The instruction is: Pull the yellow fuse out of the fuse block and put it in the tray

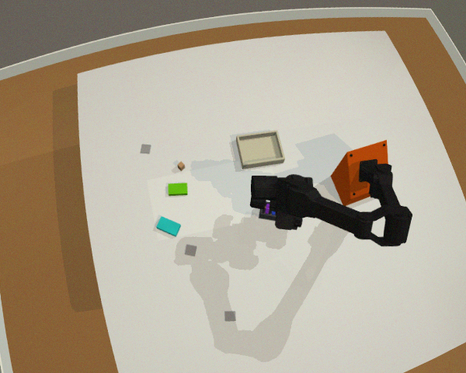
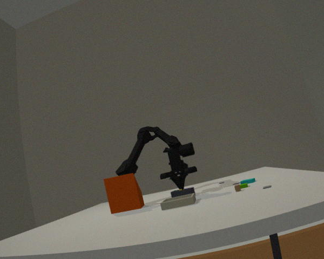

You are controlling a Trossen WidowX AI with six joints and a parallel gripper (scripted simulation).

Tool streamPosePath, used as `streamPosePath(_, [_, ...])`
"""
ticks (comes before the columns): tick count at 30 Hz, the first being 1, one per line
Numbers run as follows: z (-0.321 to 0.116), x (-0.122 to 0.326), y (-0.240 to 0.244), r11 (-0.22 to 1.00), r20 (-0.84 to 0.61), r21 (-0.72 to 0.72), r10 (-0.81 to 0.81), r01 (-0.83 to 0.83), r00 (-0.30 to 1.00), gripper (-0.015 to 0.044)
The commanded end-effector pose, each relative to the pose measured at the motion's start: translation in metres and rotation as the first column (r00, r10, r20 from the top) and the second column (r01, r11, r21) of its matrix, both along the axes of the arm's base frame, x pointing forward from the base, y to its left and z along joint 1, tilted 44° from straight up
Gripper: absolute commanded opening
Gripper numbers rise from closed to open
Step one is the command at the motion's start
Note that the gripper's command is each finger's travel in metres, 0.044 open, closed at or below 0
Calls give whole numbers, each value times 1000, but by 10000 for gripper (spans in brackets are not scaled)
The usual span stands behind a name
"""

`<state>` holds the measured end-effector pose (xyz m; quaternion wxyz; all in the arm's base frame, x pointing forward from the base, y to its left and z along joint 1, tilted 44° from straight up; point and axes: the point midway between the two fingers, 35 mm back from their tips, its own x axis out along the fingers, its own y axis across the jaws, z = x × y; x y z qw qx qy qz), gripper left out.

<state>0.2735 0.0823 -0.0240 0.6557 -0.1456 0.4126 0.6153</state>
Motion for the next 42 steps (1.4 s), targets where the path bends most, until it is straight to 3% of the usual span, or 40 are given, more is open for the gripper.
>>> streamPosePath(1, [2,1,-2,1000,6,-3,3,-3,1000,0])
streamPosePath(42, [16,3,-16,1000,4,-2,1,-1,1000,0])
